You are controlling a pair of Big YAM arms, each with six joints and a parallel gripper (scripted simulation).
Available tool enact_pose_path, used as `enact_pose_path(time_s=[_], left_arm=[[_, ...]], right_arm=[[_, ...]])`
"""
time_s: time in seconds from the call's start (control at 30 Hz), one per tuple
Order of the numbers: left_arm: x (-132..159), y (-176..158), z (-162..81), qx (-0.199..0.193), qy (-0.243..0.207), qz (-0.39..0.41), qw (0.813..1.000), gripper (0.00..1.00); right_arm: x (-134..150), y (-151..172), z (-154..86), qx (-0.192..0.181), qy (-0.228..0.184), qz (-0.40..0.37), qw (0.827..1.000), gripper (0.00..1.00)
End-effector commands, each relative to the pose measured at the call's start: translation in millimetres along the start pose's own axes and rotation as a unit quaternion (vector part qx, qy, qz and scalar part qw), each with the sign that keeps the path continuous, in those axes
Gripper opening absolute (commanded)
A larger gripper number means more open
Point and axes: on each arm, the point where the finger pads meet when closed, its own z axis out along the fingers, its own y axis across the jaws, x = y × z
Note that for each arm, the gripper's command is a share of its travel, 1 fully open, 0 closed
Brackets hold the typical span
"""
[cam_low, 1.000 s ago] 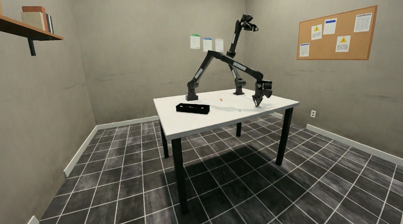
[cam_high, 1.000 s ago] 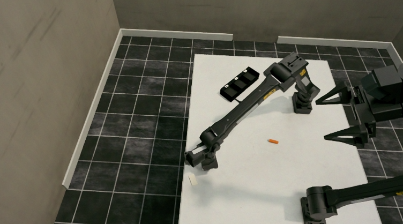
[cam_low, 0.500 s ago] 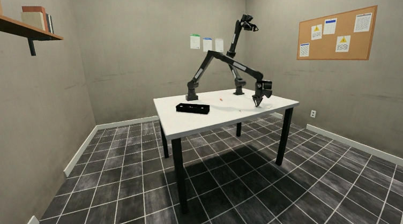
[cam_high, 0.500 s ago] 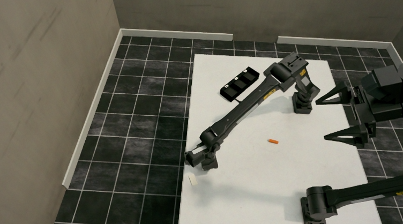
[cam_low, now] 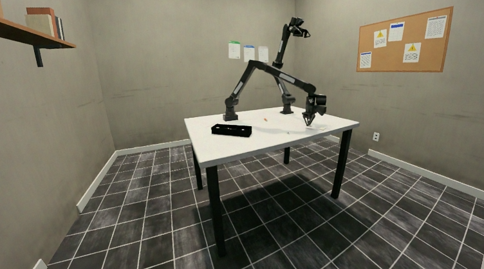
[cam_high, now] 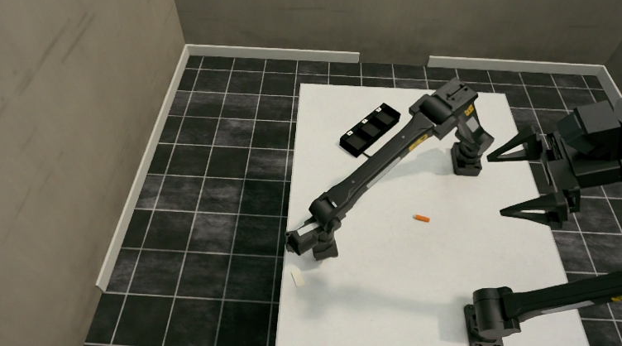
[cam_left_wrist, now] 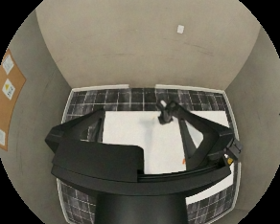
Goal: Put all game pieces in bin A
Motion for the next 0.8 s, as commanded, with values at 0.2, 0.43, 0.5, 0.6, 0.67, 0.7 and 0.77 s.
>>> enact_pose_path(time_s=[0.2,0.43,0.5,0.6,0.67,0.7,0.77], left_arm=[[-5.9,1.6,-16.5,-0.002,-0.015,0.002,1.0,1.0],[-5.9,1.6,-16.5,-0.002,-0.015,0.002,1.0,1.0],[-5.9,1.6,-16.5,-0.002,-0.015,0.002,1.0,1.0],[-5.9,1.6,-16.5,-0.002,-0.015,0.002,1.0,1.0],[-5.9,1.6,-16.5,-0.002,-0.015,0.002,1.0,1.0],[-5.9,1.6,-16.5,-0.002,-0.015,0.002,1.0,1.0],[-5.9,1.6,-16.5,-0.002,-0.015,0.002,1.0,1.0]], right_arm=[[-21.0,12.4,-39.6,-0.009,-0.021,-0.001,1.0,0.2],[-22.0,12.8,-74.8,-0.015,-0.034,-0.001,0.999,0.2],[-20.8,12.3,-58.6,-0.01,-0.022,-0.001,1.0,0.2],[-16.5,7.8,-62.6,-0.011,-0.025,0.0,1.0,0.2],[-16.5,7.8,-62.6,-0.011,-0.025,0.0,1.0,0.2],[-16.5,7.8,-62.6,-0.011,-0.025,0.0,1.0,0.2],[-16.5,7.8,-62.6,-0.011,-0.025,0.0,1.0,0.2]])
